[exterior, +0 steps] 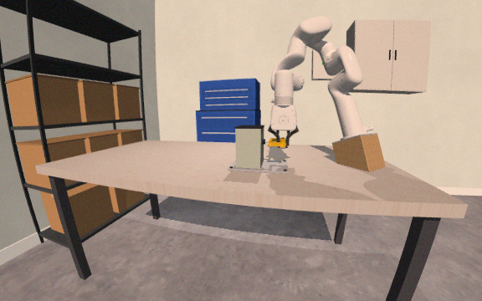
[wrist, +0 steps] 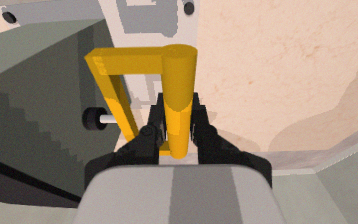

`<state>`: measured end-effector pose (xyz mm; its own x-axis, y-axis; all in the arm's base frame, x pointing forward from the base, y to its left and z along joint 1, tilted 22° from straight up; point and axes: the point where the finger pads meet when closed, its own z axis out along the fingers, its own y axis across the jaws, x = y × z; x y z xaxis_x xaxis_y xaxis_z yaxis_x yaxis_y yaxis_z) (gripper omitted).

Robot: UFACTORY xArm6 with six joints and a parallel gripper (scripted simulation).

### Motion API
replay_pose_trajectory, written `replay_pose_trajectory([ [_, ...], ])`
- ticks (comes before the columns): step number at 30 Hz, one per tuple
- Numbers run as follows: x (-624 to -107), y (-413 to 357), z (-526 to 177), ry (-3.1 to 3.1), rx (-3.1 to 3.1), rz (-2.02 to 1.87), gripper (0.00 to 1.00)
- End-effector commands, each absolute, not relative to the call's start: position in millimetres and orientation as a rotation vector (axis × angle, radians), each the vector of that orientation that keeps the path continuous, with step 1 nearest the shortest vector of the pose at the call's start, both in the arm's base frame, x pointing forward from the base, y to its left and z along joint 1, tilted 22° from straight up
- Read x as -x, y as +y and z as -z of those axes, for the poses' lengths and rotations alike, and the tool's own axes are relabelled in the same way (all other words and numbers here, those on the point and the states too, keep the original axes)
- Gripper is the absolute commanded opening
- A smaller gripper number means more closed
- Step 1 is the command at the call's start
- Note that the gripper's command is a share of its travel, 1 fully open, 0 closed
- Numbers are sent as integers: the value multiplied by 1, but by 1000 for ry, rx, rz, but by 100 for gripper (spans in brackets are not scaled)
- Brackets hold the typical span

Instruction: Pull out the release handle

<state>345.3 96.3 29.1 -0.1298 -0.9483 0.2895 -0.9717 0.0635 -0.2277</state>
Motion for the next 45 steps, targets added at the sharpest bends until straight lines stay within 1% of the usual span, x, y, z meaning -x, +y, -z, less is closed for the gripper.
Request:
replay_pose_trajectory([
  [1, -346, 97, -30, -2246, -2031, -571, 0],
  [31, -345, 97, -30, -2246, -2031, -571, 0],
  [45, -321, 99, -24, -2246, -2031, -571, 0],
])
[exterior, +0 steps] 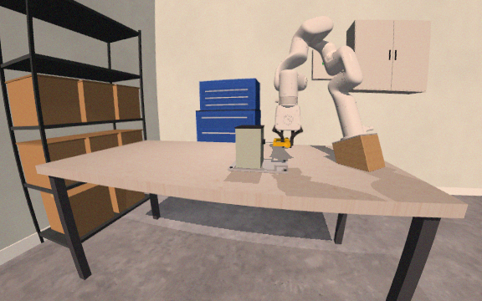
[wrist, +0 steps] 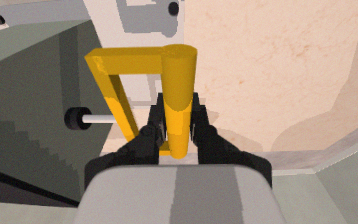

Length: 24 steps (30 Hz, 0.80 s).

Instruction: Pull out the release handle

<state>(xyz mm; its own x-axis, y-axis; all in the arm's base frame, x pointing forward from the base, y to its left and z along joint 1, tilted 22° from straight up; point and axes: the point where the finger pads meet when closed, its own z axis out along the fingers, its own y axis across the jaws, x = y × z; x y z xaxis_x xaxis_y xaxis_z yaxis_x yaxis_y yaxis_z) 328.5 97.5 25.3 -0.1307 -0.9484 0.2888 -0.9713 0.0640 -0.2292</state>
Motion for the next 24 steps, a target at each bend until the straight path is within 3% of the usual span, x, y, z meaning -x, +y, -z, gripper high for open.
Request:
replay_pose_trajectory([
  [1, -319, 99, -23, -2246, -2031, -571, 0],
  [24, -290, 101, -17, -2246, -2031, -571, 0],
])
